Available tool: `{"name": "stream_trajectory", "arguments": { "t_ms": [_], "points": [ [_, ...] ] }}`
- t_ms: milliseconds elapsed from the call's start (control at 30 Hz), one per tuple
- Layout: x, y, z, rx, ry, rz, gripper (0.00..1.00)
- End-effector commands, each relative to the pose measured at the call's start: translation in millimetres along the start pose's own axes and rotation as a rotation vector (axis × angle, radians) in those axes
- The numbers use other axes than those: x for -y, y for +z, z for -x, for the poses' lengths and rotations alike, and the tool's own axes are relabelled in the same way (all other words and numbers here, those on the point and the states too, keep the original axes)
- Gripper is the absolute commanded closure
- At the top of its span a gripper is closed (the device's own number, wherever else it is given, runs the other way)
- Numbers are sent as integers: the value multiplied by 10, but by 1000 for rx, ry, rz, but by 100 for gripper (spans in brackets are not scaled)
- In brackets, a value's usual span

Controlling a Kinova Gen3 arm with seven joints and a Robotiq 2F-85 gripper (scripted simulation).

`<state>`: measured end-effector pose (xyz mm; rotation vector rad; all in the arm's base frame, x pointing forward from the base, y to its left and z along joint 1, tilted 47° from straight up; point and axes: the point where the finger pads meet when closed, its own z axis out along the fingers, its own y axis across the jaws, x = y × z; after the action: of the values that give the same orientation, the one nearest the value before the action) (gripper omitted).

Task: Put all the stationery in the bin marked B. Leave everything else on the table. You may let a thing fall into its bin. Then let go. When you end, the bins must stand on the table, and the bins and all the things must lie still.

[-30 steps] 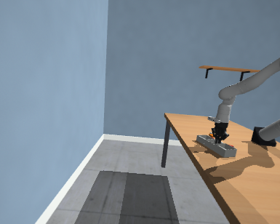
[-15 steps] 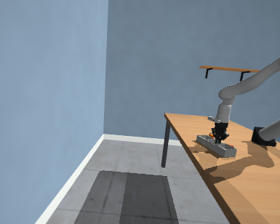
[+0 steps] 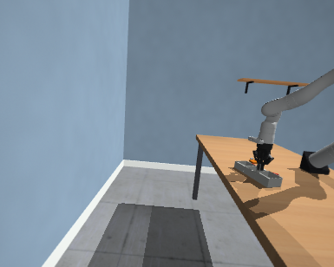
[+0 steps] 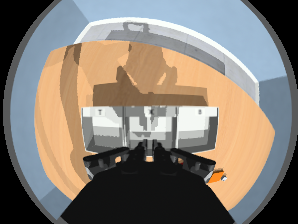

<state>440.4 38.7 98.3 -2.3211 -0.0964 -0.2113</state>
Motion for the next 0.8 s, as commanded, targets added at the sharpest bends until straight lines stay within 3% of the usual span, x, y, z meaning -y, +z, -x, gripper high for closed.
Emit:
{"name": "stream_trajectory", "arguments": {
  "t_ms": [0,233,567,700,767],
  "points": [
    [-9,-75,-1,-1,0,2,91],
    [-10,-169,-2,-1,2,2,91],
    [-10,-483,2,-1,3,3,91],
    [0,-476,3,-1,-5,1,91],
    [121,-444,6,0,5,-1,91]
  ]
}}
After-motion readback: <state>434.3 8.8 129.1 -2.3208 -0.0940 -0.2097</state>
